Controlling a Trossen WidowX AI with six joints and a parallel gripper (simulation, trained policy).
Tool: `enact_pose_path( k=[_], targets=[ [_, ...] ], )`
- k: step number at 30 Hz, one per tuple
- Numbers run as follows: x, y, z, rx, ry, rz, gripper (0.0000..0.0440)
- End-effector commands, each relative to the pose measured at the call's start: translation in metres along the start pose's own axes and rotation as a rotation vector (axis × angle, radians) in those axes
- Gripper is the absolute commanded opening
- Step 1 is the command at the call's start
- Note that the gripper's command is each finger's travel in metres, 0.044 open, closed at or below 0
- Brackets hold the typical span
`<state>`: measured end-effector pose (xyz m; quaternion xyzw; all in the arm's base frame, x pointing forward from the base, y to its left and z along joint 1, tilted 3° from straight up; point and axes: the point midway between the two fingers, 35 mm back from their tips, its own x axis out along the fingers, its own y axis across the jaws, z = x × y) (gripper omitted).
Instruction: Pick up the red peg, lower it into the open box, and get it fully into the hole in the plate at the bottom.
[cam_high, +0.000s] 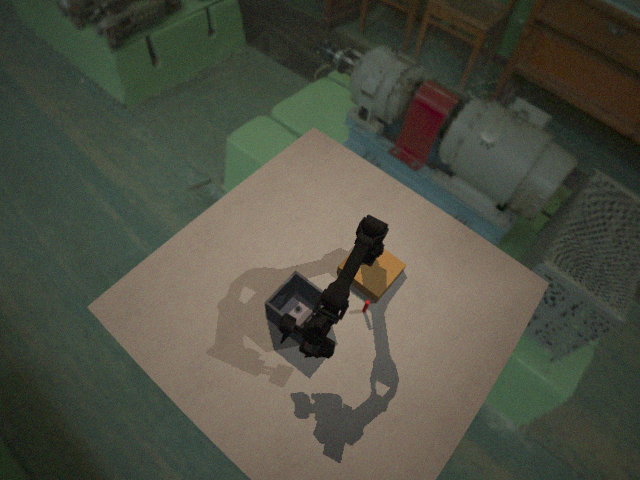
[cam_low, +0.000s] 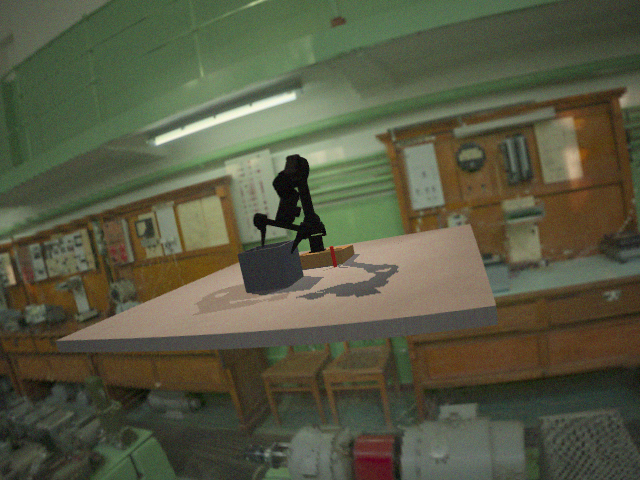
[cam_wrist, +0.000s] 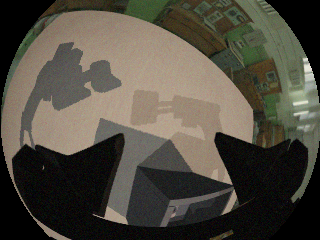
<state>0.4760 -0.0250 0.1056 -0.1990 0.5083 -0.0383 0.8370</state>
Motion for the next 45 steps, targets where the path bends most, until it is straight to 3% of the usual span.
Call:
enact_pose_path(
  k=[1, 14, 25, 34, 45],
  targets=[
    [-0.015, 0.013, -0.005, 0.090, 0.006, 0.045, 0.0440],
    [-0.071, 0.064, -0.045, 0.499, 0.128, 0.199, 0.0440],
    [-0.117, 0.098, -0.093, 0.839, 0.302, 0.253, 0.0440],
    [-0.151, 0.123, -0.138, 1.090, 0.474, 0.230, 0.0440],
    [-0.176, 0.144, -0.189, 1.304, 0.655, 0.107, 0.0440]
  ],
)
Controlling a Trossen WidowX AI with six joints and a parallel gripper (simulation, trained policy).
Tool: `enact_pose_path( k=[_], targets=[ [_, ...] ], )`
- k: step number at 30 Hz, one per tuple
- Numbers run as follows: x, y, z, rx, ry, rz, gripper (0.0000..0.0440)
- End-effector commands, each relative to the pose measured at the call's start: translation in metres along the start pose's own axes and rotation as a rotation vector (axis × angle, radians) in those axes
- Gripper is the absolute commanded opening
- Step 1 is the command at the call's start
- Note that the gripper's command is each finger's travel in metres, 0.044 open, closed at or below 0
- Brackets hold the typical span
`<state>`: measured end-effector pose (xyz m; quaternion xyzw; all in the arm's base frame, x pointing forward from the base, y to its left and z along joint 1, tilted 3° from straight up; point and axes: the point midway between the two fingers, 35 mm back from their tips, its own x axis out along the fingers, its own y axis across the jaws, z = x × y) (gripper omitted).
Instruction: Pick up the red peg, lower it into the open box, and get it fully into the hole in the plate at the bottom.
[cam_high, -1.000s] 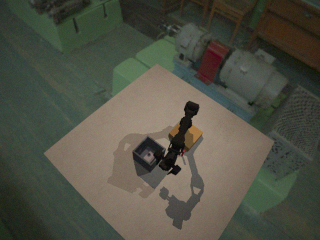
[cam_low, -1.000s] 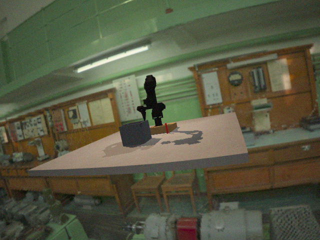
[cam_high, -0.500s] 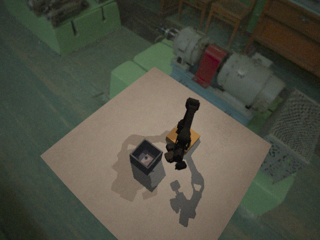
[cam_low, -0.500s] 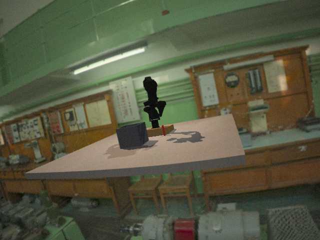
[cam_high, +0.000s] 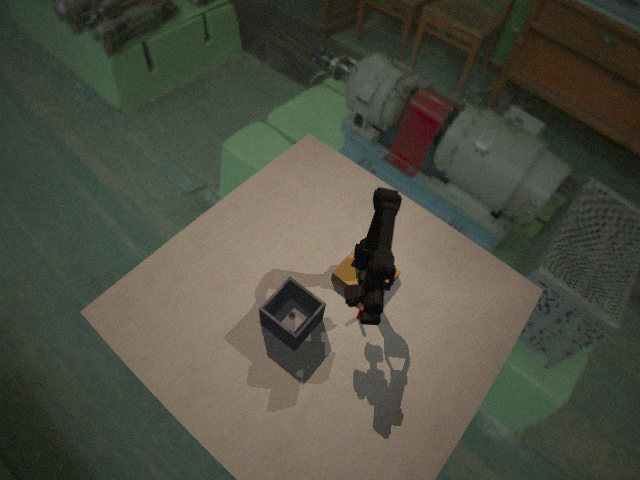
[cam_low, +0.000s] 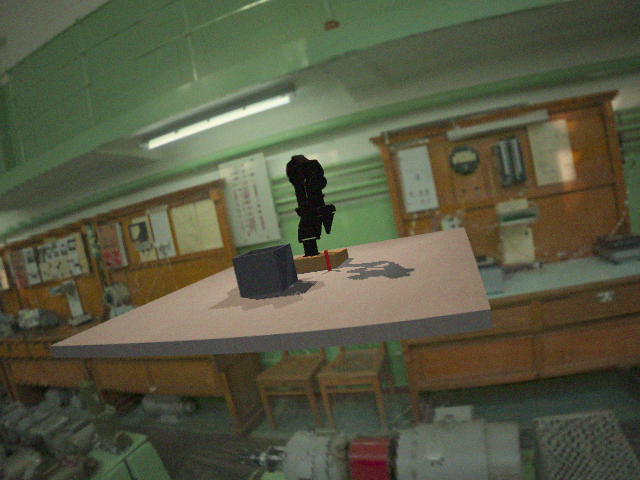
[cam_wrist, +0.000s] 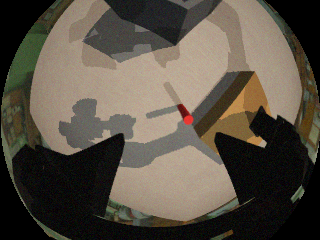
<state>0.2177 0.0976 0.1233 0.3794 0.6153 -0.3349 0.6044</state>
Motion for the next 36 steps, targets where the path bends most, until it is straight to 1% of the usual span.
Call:
enact_pose_path(
  k=[1, 13, 20, 29, 33, 34, 36],
  targets=[
    [0.002, -0.011, -0.008, 0.053, 0.012, -0.029, 0.0440],
    [0.021, -0.034, -0.017, 0.165, 0.002, -0.125, 0.0440],
    [0.046, -0.040, -0.013, 0.213, -0.022, -0.152, 0.0440],
    [0.078, -0.043, -0.006, 0.277, -0.051, -0.147, 0.0438],
    [0.089, -0.043, -0.004, 0.299, -0.062, -0.141, 0.0425],
    [0.091, -0.043, -0.003, 0.303, -0.064, -0.139, 0.0418],
    [0.096, -0.042, -0.003, 0.308, -0.066, -0.133, 0.0389]
  ],
)
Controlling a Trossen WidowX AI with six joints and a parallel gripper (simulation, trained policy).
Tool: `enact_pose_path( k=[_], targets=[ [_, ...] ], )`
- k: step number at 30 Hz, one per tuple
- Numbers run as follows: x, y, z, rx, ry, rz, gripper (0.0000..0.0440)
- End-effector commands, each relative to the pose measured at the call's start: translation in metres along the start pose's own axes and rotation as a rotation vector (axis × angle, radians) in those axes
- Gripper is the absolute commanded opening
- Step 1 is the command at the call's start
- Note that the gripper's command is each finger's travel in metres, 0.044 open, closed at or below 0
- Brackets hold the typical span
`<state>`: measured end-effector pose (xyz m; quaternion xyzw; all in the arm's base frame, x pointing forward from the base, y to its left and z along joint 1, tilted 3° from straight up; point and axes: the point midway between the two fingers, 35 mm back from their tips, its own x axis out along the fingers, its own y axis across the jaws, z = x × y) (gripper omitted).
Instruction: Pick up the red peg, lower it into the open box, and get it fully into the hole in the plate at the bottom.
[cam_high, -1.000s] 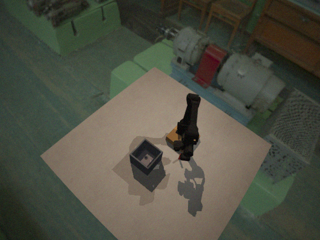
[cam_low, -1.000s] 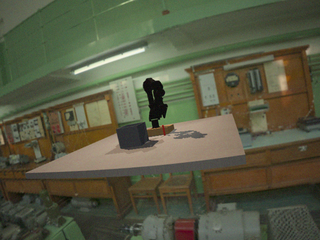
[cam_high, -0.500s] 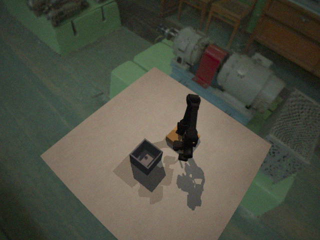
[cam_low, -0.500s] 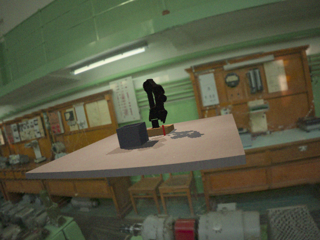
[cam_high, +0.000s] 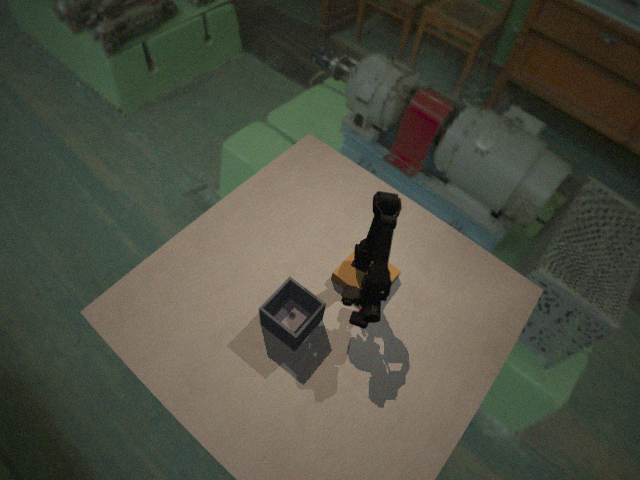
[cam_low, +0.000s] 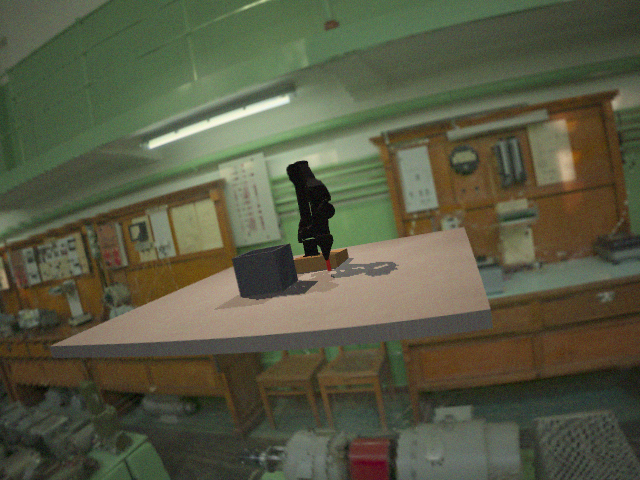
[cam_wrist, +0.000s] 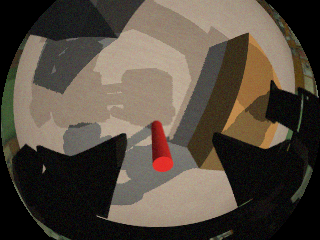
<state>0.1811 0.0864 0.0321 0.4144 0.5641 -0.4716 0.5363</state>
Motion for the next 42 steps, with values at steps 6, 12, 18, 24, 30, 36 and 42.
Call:
enact_pose_path(
  k=[6, 12, 18, 24, 30, 36, 42],
  targets=[
    [0.019, 0.008, -0.003, 0.013, 0.001, 0.010, 0.0238],
    [0.026, 0.016, -0.007, -0.004, 0.013, 0.023, 0.0107],
    [0.020, 0.027, -0.009, -0.015, 0.028, 0.060, 0.0010],
    [0.003, 0.037, -0.009, 0.003, 0.054, 0.121, 0.0000],
    [-0.019, 0.046, -0.008, 0.011, 0.077, 0.186, 0.0000],
    [-0.045, 0.055, -0.003, 0.008, 0.086, 0.250, 0.0000],
    [-0.072, 0.063, 0.008, -0.002, 0.071, 0.307, 0.0000]
  ],
)
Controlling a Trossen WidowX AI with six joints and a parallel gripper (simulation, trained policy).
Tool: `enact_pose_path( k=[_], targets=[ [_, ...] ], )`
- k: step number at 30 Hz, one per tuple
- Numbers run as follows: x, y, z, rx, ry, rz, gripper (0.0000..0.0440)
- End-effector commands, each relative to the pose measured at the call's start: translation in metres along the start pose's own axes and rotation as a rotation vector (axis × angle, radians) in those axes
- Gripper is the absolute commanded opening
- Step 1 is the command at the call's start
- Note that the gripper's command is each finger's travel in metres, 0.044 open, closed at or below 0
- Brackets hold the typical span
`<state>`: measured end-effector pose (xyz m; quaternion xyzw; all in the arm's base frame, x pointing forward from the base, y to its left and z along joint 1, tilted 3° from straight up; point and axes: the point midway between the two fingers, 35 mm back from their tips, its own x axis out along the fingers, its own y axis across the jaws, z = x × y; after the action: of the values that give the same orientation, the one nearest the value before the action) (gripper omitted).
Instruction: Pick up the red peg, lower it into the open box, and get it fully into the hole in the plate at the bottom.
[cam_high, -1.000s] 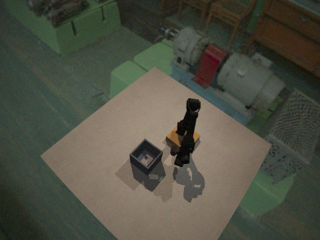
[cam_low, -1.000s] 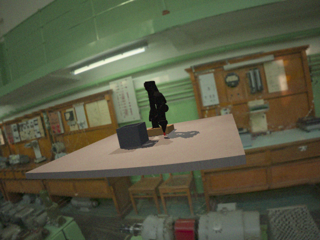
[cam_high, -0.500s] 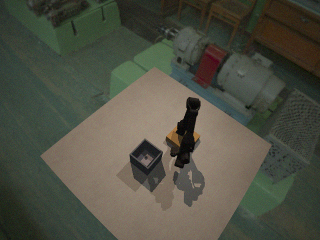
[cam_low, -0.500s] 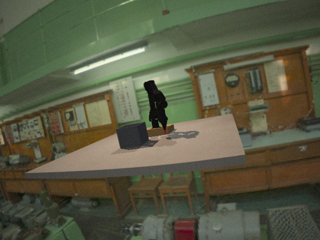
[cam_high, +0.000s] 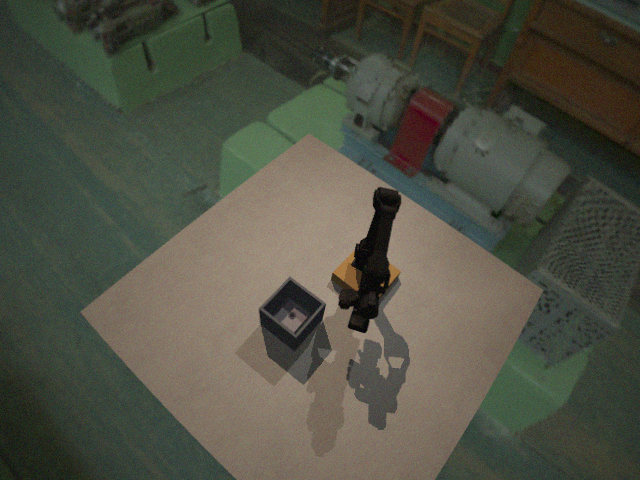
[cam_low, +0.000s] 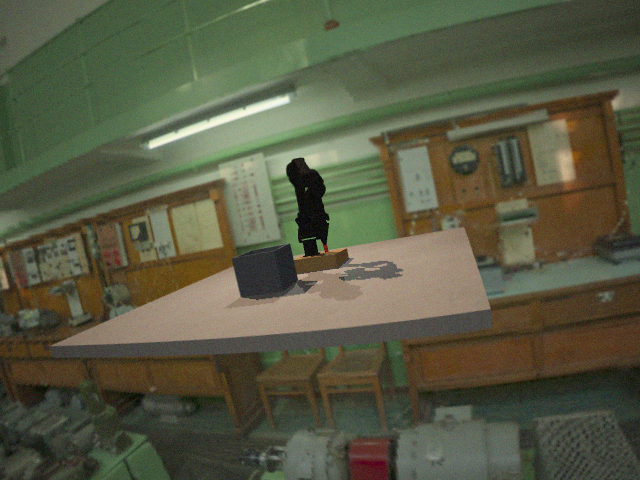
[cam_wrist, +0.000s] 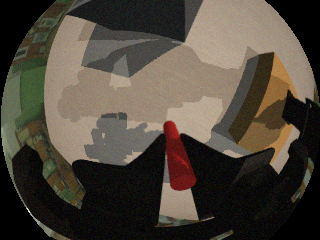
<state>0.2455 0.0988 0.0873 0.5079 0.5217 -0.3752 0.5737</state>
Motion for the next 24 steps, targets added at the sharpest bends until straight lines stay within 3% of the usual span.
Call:
enact_pose_path(
  k=[1, 13, 24],
  targets=[
    [-0.014, 0.008, 0.007, -0.007, -0.013, 0.035, 0.0000],
    [-0.058, 0.024, 0.043, -0.009, -0.073, 0.081, 0.0000],
    [-0.072, 0.026, 0.082, 0.019, -0.135, 0.070, 0.0000]
  ],
)
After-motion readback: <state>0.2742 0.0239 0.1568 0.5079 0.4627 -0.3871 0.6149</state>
